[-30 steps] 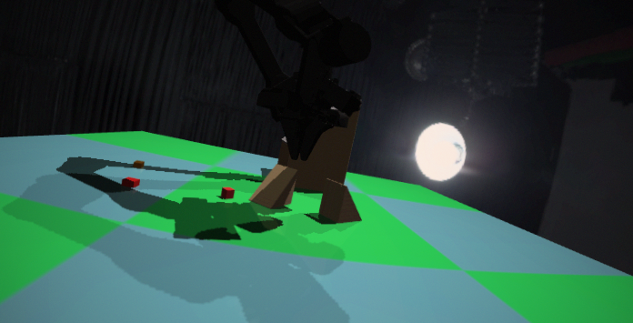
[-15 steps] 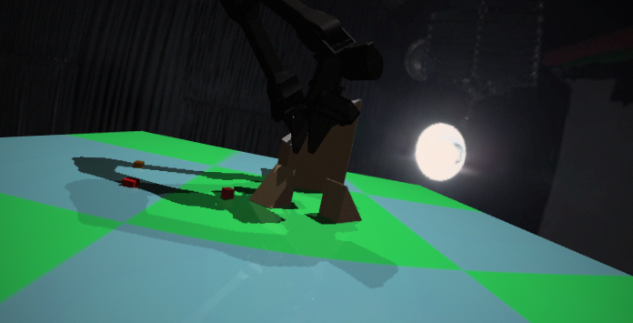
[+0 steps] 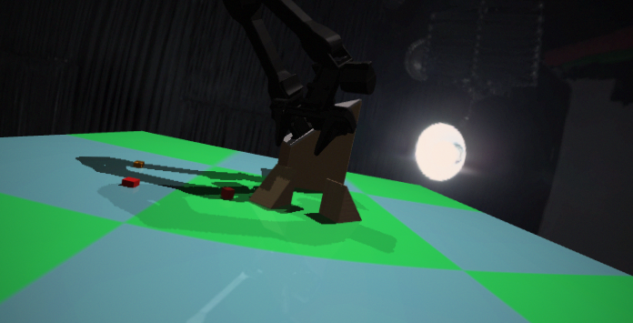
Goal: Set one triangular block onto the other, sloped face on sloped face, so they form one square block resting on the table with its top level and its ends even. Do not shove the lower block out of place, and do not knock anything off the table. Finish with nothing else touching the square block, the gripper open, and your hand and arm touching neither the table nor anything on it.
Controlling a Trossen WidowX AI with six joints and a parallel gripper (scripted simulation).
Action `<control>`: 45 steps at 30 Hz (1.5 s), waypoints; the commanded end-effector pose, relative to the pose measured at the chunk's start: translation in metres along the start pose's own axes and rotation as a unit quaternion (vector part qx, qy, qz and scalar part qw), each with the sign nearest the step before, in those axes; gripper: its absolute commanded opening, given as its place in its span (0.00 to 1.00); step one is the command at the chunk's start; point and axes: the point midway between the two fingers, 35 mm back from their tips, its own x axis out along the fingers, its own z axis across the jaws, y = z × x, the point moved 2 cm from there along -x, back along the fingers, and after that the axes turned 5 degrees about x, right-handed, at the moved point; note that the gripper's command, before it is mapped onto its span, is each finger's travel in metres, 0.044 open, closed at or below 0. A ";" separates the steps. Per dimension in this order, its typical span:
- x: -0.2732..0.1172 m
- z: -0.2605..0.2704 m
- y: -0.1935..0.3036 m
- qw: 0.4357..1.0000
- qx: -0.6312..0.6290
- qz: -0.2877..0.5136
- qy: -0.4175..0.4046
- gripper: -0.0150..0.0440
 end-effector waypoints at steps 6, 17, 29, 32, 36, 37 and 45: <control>0.004 0.001 -0.002 1.000 -0.016 0.001 0.000 1.00; 0.018 -0.006 -0.008 1.000 -0.017 -0.012 0.006 1.00; 0.035 -0.012 -0.013 1.000 -0.017 -0.023 0.013 1.00; 0.039 -0.013 -0.014 0.999 -0.017 -0.024 0.014 1.00; 0.044 -0.014 -0.015 0.999 -0.016 -0.026 0.016 1.00; 0.046 -0.015 -0.015 0.999 -0.016 -0.026 0.016 1.00; 0.057 -0.016 -0.015 0.999 -0.016 -0.027 0.019 1.00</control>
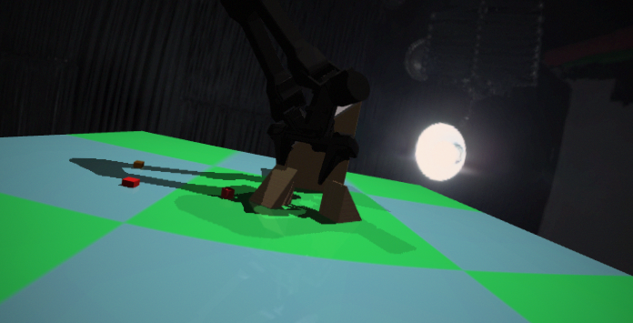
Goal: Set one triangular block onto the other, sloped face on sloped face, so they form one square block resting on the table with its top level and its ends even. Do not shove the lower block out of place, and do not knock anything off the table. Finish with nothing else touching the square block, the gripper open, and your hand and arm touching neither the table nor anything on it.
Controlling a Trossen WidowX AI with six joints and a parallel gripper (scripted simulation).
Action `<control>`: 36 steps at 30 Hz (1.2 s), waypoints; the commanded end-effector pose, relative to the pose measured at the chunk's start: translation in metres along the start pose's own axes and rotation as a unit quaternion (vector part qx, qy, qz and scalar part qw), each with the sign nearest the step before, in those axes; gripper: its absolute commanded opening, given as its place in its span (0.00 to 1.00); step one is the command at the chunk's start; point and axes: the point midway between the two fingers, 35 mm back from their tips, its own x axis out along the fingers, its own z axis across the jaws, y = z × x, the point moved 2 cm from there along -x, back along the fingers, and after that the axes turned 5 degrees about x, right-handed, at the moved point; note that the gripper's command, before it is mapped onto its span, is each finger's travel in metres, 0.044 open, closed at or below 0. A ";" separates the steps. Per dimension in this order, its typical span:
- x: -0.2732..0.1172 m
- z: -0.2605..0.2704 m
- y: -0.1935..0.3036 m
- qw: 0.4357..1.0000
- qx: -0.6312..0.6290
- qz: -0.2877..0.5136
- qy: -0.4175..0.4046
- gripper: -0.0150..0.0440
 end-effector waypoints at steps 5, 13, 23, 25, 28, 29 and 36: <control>0.011 0.002 0.000 1.000 -0.003 0.002 -0.002 1.00; 0.021 0.004 0.003 1.000 -0.003 0.006 -0.002 1.00; 0.032 0.009 0.007 1.000 -0.003 0.014 -0.006 1.00; 0.034 0.010 0.008 1.000 -0.003 0.016 -0.008 1.00; 0.037 0.012 0.009 1.000 -0.003 0.019 -0.010 1.00; 0.038 0.013 0.010 1.000 -0.003 0.020 -0.011 1.00; 0.044 0.019 0.014 0.999 -0.004 0.028 -0.018 1.00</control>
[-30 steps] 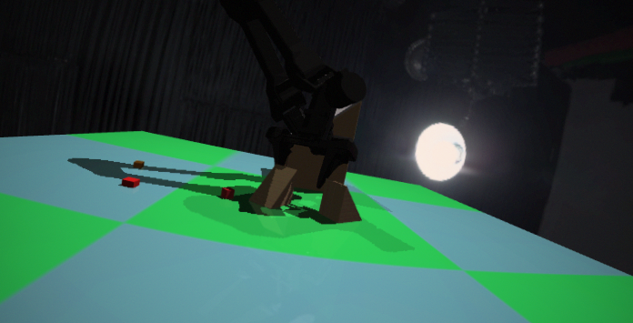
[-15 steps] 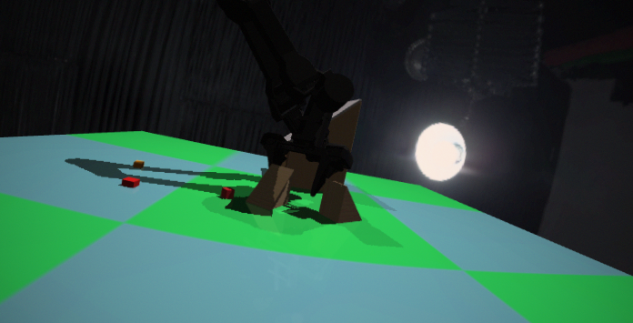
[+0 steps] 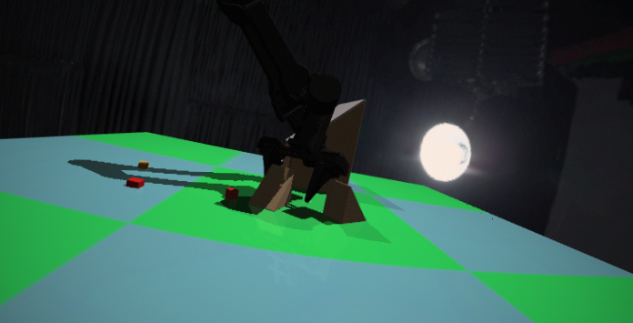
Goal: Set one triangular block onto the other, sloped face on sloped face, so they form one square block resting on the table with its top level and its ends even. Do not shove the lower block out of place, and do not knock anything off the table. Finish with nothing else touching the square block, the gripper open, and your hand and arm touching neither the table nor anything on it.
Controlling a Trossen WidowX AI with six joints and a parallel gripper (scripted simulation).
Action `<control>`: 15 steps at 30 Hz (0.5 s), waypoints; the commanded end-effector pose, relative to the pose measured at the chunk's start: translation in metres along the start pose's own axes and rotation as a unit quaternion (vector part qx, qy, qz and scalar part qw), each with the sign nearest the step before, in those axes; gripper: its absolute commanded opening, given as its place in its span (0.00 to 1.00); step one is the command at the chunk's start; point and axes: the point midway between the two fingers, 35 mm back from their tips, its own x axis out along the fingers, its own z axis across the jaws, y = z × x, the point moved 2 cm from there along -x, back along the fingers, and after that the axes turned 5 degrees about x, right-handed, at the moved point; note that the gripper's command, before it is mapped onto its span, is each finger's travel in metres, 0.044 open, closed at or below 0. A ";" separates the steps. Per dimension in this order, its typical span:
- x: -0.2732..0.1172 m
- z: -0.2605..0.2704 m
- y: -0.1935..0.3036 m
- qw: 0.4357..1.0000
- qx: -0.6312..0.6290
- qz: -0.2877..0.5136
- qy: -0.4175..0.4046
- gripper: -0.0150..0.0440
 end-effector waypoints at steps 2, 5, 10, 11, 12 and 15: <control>0.005 0.007 0.002 1.000 -0.004 0.006 -0.009 1.00; 0.007 0.010 0.003 1.000 -0.005 0.009 -0.013 1.00; 0.008 0.010 0.004 1.000 -0.005 0.010 -0.013 0.87; 0.008 0.010 0.004 1.000 -0.005 0.010 -0.013 0.82; 0.008 0.010 0.004 1.000 -0.005 0.010 -0.013 0.78; 0.008 0.010 0.004 1.000 -0.005 0.010 -0.013 0.71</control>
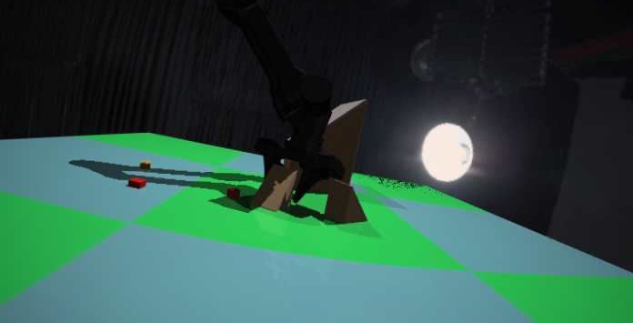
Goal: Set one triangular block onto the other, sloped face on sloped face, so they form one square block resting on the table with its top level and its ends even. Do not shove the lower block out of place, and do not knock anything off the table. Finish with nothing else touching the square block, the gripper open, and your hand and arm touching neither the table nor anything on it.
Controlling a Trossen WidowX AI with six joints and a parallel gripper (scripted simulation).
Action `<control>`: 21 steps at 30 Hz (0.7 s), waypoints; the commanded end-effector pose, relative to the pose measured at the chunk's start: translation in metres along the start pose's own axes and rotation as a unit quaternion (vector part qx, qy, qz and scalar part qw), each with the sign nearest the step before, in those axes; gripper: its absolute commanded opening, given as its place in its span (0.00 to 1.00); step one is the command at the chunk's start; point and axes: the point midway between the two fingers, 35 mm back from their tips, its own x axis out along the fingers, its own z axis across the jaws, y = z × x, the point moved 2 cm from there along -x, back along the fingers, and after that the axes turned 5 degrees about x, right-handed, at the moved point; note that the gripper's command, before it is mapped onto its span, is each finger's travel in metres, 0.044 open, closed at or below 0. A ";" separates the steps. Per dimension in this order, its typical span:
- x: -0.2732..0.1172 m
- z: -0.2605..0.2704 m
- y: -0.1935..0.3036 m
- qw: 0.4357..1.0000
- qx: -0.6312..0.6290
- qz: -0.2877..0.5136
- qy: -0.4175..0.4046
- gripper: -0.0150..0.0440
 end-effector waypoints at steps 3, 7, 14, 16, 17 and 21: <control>0.000 0.001 0.000 1.000 -0.002 0.001 -0.002 0.68; 0.000 0.001 0.000 1.000 -0.002 0.001 -0.002 0.63; -0.002 0.001 0.001 1.000 -0.001 0.001 -0.002 0.39; -0.003 0.001 0.001 1.000 0.000 0.001 -0.003 0.30; -0.003 0.001 0.001 1.000 0.000 0.001 -0.003 0.25; -0.003 -0.001 0.003 1.000 -0.003 -0.014 -0.005 0.25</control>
